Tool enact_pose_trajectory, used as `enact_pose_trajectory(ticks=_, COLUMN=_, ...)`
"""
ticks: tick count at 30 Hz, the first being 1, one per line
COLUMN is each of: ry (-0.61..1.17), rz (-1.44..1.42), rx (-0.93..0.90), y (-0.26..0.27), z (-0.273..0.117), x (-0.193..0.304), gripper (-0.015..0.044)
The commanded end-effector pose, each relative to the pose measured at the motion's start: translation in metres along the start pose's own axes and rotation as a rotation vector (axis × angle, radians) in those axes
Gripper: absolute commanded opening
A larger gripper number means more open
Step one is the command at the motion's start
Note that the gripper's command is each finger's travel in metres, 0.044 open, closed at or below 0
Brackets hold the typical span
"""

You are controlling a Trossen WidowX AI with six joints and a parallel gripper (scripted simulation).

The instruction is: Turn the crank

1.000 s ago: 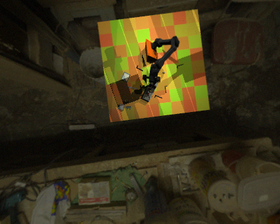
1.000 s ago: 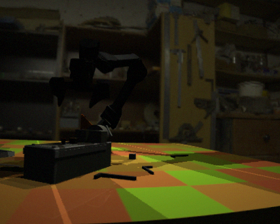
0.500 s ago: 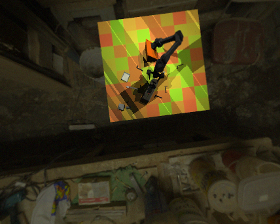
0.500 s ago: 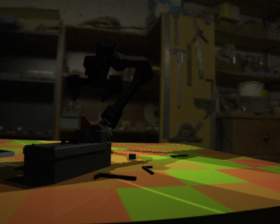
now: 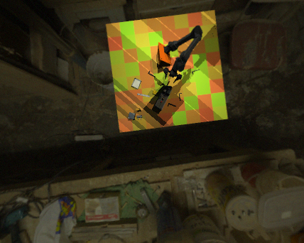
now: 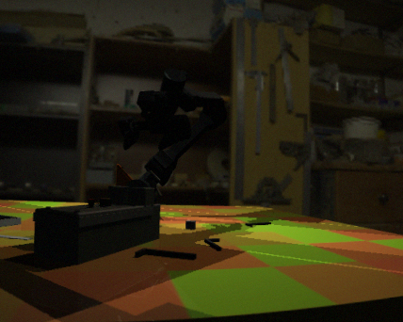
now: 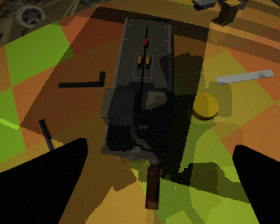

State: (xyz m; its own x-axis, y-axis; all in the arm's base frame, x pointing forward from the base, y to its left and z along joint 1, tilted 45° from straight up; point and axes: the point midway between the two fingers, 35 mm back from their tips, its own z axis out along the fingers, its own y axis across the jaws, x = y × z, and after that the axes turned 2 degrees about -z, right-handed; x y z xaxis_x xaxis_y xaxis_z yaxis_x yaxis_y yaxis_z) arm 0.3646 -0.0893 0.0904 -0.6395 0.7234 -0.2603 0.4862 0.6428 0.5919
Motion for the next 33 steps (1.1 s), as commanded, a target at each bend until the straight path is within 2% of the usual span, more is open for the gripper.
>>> enact_pose_trajectory(ticks=1, ry=-0.010, rz=0.020, rx=0.015, y=-0.002, z=-0.005, x=0.005, gripper=0.0440)
enact_pose_trajectory(ticks=19, ry=-0.009, rz=0.021, rx=0.013, y=0.001, z=0.056, x=0.064, gripper=0.0440)
enact_pose_trajectory(ticks=33, ry=-0.008, rz=0.021, rx=0.013, y=0.002, z=0.071, x=0.077, gripper=0.0440)
